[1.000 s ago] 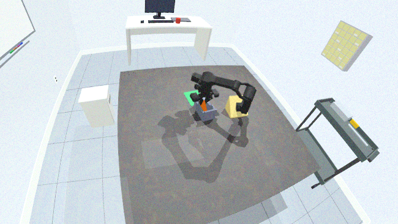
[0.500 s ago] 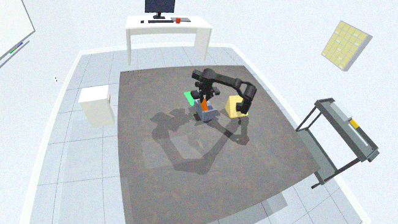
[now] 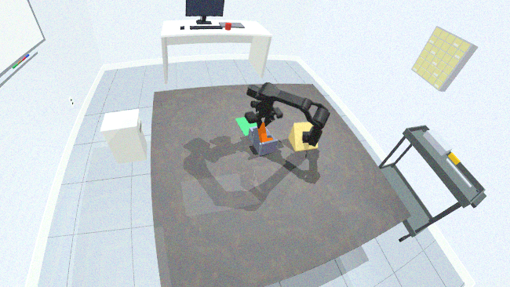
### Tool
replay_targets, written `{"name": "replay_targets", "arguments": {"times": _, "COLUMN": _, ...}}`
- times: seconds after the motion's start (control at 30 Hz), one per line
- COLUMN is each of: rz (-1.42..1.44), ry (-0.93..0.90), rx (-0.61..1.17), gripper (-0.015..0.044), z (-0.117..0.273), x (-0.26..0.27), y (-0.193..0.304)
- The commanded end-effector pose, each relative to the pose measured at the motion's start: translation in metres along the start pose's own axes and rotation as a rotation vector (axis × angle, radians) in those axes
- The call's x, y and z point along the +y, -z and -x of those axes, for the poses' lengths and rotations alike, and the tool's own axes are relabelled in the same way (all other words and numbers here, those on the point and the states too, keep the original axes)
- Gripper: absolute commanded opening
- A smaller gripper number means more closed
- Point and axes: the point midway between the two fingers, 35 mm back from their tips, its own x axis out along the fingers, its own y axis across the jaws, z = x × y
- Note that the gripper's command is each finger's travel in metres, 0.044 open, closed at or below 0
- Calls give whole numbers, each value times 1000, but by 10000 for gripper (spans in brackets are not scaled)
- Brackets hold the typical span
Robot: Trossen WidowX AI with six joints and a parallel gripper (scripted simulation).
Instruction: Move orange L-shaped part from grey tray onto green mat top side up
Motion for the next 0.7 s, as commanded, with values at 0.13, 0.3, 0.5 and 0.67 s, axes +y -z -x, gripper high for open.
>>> {"name": "replay_targets", "arguments": {"times": 0.13, "rz": 3, "ry": 3, "rx": 1, "gripper": 0, "z": 11, "x": 0, "y": 0}}
{"name": "replay_targets", "arguments": {"times": 0.3, "rz": 3, "ry": 3, "rx": 1, "gripper": 0, "z": 19, "x": 0, "y": 0}}
{"name": "replay_targets", "arguments": {"times": 0.5, "rz": 3, "ry": 3, "rx": 1, "gripper": 0, "z": 29, "x": 0, "y": 0}}
{"name": "replay_targets", "arguments": {"times": 0.67, "rz": 3, "ry": 4, "rx": 0, "gripper": 0, "z": 37, "x": 0, "y": 0}}
